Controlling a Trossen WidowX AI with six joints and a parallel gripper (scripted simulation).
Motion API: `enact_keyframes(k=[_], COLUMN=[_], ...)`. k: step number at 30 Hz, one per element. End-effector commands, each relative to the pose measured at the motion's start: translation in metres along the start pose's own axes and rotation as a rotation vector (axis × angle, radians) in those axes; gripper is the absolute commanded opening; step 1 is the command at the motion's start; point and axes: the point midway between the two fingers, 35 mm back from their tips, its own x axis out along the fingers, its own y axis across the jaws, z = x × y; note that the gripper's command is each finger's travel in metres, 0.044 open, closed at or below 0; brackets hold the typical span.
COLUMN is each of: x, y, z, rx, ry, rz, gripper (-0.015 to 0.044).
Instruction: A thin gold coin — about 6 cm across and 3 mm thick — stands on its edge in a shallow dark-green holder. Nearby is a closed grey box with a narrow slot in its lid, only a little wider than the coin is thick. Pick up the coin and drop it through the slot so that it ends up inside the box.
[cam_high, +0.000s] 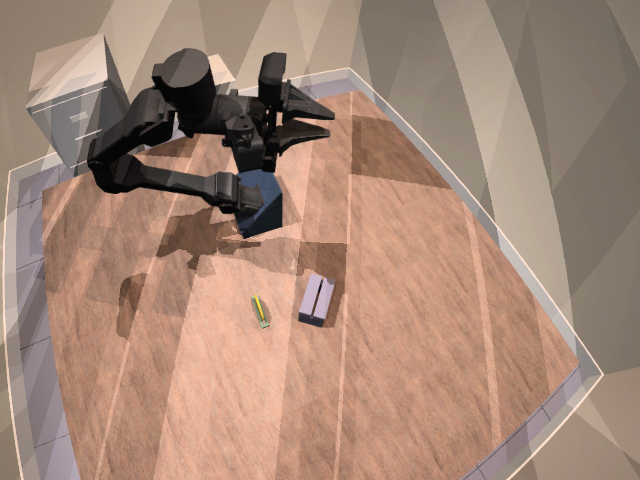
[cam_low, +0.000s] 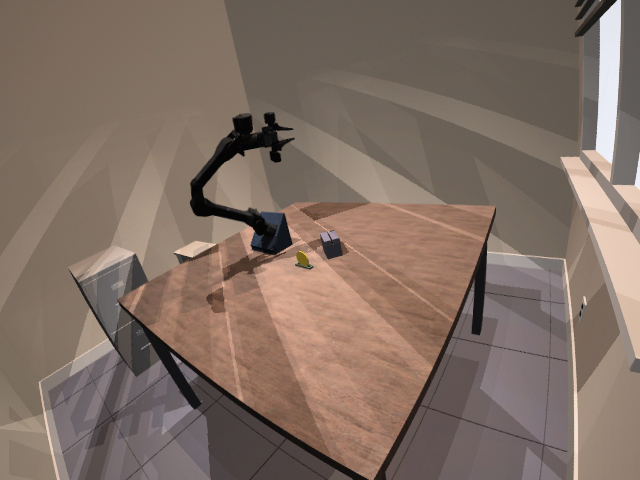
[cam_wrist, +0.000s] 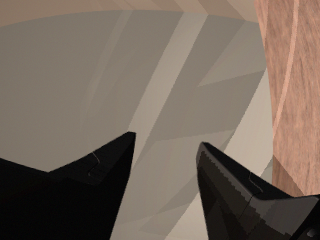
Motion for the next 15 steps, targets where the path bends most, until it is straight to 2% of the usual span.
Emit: enact_keyframes(k=[1,8,15], x=[0.018,0.021,-0.014], y=[-0.049,-0.149,-0.245], z=[0.034,0.092,0.132], rx=[-0.053,-0.171,-0.303], ry=[-0.091,-0.17,-0.067], rz=[-0.212,-0.662,-1.141], gripper=[0.0161,0.0161,0.0161])
